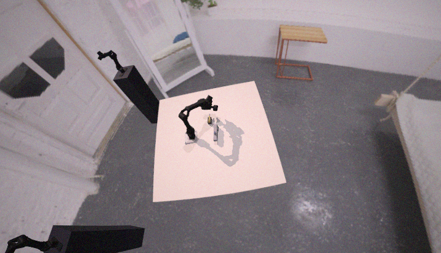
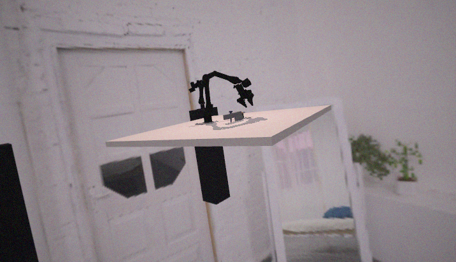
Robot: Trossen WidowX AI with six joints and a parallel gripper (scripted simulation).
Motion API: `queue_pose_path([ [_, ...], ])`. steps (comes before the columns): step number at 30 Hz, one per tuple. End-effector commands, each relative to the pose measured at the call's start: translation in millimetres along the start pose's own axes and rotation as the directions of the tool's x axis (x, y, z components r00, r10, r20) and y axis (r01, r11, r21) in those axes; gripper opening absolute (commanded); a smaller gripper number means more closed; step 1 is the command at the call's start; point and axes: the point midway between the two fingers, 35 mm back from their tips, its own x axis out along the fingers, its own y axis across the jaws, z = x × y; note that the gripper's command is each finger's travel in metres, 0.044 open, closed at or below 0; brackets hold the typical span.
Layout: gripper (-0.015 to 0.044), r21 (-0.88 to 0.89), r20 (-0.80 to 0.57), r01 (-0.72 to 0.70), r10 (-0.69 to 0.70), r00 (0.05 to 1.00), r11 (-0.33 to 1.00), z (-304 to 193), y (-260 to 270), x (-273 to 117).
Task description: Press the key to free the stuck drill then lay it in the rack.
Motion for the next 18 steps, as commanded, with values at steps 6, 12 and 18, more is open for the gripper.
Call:
queue_pose_path([
  [6, 0.0440, 0.450, 0.610, -0.100, -0.223, 0.761, 0.888, 77, -31, -56],
  [12, 0.0440, 0.481, 0.842, -0.376, -0.296, 0.451, 0.792, 95, -35, -118],
  [18, 0.0440, 0.384, 0.923, -0.552, -0.312, 0.224, 0.740, 93, -32, -163],
])
